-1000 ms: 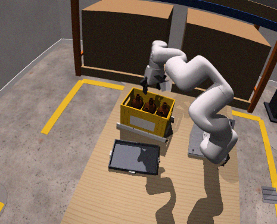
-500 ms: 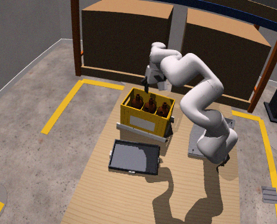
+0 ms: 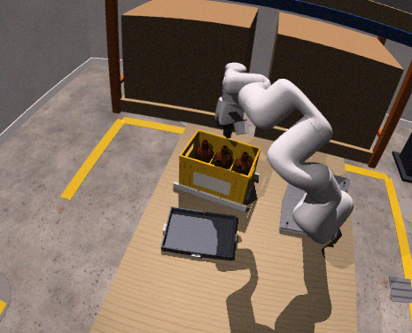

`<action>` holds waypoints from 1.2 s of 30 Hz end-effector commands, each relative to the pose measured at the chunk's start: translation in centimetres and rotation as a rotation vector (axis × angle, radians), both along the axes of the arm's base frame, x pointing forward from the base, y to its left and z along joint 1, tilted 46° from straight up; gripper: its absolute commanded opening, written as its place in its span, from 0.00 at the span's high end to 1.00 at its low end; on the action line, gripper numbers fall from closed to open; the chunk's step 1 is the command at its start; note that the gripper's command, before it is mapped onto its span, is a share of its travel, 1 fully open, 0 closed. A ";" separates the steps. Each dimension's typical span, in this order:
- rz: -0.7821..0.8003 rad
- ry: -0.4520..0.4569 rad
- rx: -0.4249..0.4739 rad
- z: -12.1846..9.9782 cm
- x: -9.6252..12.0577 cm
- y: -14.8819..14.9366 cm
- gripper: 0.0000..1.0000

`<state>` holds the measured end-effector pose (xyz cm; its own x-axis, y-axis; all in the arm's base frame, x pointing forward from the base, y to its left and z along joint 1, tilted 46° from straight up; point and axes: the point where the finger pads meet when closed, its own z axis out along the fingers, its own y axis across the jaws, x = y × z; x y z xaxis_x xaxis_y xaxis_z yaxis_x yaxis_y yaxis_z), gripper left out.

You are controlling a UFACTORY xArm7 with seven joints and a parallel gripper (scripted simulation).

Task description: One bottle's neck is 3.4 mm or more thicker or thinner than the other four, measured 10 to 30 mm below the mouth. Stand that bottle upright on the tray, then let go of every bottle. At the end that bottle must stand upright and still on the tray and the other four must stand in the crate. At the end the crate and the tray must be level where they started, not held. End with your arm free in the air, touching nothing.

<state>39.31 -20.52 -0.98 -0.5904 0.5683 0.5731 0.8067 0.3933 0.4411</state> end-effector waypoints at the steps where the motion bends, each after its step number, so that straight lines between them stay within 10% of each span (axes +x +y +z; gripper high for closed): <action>1: -0.003 -0.002 -0.004 0.1 0.0 -0.2 1.00; 28: -0.004 -0.002 -0.004 -0.1 0.2 -0.5 1.00; 29: -0.004 -0.002 -0.004 -0.1 0.2 -0.5 0.35; 36: -0.004 -0.002 -0.004 -0.1 0.2 -0.5 0.35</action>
